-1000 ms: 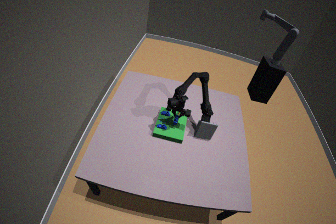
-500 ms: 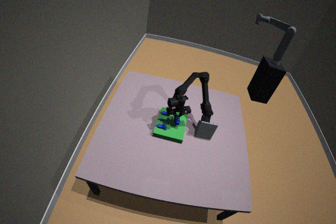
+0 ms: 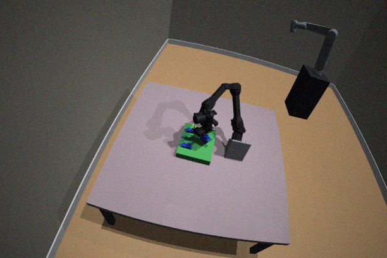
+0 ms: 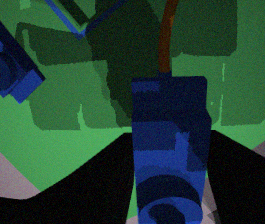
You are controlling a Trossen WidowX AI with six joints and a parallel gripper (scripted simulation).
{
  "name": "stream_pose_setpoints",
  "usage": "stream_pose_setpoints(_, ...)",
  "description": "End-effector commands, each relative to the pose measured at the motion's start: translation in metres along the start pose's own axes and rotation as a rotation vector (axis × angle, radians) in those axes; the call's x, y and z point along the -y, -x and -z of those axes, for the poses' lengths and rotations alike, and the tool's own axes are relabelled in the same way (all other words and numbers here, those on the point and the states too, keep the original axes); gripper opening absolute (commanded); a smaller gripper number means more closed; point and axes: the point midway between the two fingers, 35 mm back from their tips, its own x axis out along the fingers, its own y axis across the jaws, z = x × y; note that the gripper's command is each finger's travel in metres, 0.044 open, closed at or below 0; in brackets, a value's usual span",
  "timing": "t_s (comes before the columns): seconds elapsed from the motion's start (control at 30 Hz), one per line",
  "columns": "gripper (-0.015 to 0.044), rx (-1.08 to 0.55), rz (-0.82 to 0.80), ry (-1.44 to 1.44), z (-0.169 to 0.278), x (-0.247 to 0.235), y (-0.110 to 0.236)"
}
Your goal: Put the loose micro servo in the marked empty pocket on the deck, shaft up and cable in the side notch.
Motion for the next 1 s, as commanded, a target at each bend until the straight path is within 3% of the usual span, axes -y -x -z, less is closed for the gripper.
stream_pose_setpoints(0.0, 0.0000, -0.003, -0.008, 0.120, 0.000, -0.002, 0.001)
stream_pose_setpoints(0.47, 0.0000, -0.001, -0.008, 0.594, 0.000, -0.002, 0.001)
stream_pose_setpoints(0.97, 0.0000, 0.001, -0.009, 0.615, -0.029, -0.022, 0.002)
